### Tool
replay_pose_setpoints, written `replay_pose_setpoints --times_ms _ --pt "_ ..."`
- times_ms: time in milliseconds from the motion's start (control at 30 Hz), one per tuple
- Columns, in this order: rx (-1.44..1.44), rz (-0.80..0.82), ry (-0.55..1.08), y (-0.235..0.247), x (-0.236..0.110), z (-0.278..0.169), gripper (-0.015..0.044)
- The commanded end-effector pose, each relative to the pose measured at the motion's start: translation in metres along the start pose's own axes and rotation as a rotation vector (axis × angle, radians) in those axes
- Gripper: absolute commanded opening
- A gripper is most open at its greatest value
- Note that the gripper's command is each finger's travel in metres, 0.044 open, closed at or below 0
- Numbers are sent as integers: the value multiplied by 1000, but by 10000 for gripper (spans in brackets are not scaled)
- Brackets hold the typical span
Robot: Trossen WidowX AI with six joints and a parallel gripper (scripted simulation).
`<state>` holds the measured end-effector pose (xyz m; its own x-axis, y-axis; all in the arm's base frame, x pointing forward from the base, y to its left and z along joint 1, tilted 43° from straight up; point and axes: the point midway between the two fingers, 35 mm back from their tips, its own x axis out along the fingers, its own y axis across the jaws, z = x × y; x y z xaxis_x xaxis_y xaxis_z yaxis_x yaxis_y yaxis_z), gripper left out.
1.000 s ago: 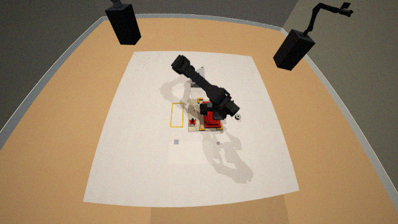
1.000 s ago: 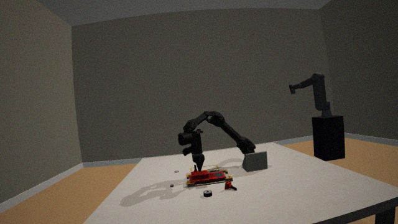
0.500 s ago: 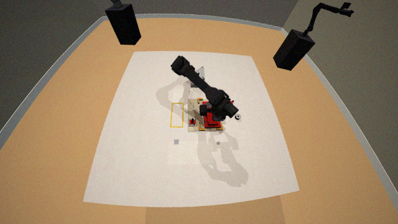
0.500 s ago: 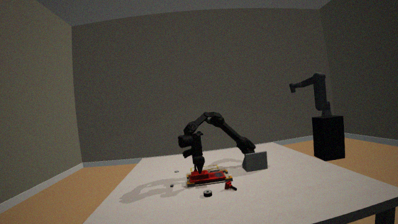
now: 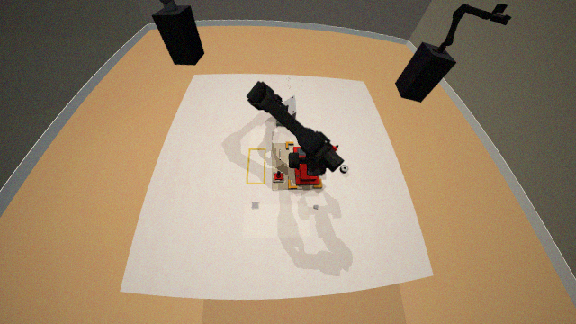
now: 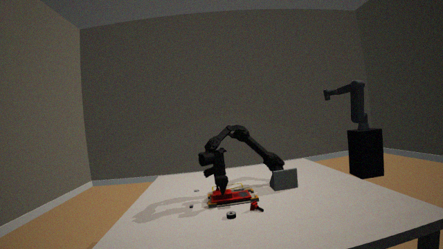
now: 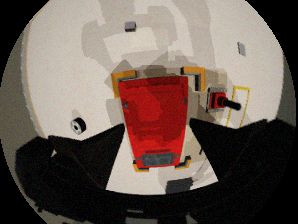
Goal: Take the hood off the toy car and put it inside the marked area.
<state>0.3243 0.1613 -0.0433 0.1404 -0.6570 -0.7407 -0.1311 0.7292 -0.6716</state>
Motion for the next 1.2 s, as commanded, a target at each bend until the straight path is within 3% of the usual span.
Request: replay_pose_setpoints --times_ms 0,1000,1167 --pt "-4 -2 -2 0 2 0 440" --pt "-4 -2 -3 0 17 0 440" --pt "0 -1 0 0 15 0 328"
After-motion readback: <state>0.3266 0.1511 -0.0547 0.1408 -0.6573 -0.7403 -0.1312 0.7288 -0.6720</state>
